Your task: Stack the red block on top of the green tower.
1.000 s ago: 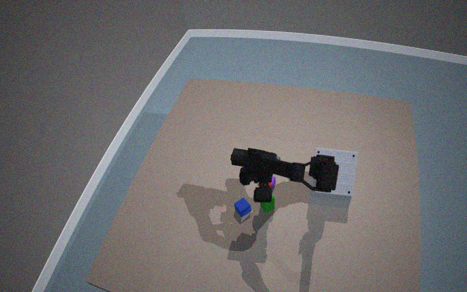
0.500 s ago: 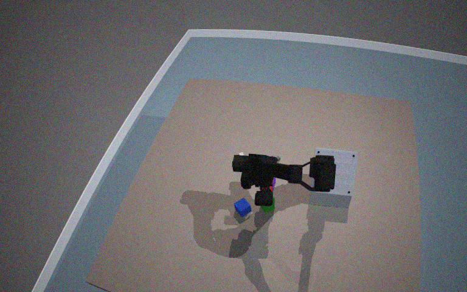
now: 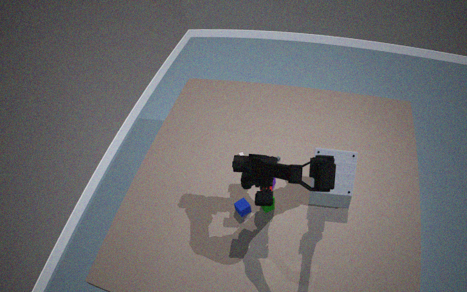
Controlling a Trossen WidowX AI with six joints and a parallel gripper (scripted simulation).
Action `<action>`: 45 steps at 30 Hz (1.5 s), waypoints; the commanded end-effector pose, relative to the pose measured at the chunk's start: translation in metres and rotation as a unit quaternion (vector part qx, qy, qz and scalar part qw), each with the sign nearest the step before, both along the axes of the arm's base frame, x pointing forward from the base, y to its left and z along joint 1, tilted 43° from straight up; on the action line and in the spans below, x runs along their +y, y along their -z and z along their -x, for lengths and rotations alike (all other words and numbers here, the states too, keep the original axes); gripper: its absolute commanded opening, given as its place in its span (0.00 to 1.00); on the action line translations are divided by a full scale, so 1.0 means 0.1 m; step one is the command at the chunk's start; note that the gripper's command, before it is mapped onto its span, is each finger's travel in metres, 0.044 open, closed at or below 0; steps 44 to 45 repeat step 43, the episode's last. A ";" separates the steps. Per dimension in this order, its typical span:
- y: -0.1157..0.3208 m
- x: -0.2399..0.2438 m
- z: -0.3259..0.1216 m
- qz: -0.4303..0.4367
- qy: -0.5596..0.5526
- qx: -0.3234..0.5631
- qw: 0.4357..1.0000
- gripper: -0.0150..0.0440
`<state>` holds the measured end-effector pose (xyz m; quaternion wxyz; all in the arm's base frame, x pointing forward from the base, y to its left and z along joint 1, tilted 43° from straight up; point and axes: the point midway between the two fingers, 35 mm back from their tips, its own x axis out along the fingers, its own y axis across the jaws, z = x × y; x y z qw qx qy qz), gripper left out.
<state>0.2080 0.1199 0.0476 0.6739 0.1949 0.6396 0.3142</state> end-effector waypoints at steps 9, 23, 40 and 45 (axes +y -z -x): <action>0.00 0.00 0.00 0.000 0.000 0.000 1.000 0.48; 0.00 0.00 0.00 0.000 0.000 0.000 1.000 1.00; 0.00 0.00 0.00 0.000 0.000 0.000 1.000 1.00; 0.00 0.00 0.00 0.000 0.000 0.000 1.000 1.00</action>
